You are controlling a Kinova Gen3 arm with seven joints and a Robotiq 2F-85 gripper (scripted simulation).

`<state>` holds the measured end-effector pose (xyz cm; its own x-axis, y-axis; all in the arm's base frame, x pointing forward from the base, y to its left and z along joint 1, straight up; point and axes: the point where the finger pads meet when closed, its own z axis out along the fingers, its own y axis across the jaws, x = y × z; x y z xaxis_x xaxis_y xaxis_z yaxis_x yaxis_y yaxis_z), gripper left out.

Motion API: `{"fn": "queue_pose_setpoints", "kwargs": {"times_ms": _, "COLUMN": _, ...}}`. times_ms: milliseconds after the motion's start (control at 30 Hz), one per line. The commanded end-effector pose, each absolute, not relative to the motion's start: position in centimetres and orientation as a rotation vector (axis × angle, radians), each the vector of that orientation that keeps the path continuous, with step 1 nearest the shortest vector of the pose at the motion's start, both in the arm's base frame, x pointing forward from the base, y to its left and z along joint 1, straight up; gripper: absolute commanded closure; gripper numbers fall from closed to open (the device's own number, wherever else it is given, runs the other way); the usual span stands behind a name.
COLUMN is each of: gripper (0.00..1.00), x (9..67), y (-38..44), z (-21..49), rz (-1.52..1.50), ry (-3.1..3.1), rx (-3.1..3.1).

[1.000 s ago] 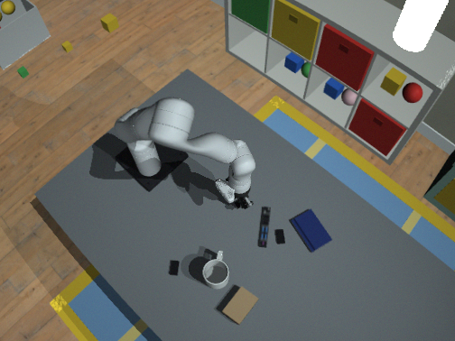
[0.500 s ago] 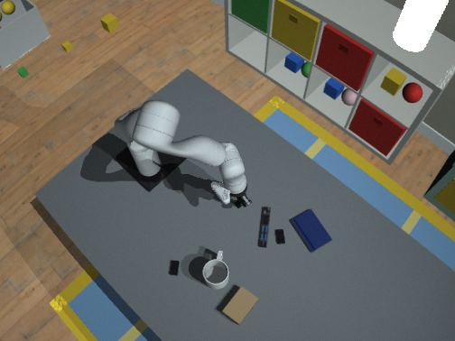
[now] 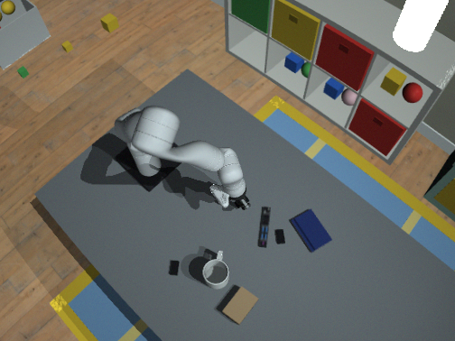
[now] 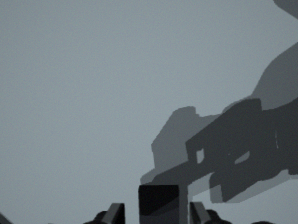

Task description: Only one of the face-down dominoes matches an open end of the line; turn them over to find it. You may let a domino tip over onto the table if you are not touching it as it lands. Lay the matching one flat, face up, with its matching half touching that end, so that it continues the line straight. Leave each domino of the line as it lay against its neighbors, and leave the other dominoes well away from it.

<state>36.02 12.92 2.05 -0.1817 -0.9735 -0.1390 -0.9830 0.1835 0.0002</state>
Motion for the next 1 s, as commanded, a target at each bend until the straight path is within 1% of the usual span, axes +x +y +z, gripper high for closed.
{"fn": "queue_pose_setpoints", "kwargs": {"times_ms": 0, "gripper": 0.53, "x": 35.77, "y": 13.09, "z": 1.13, "rz": 0.144, "ry": 2.331, "rx": -1.940}}
{"fn": "queue_pose_setpoints", "kwargs": {"times_ms": 967, "gripper": 0.53, "x": 35.97, "y": 13.05, "z": 0.15, "rz": 0.137, "ry": 2.327, "rx": -1.937}}
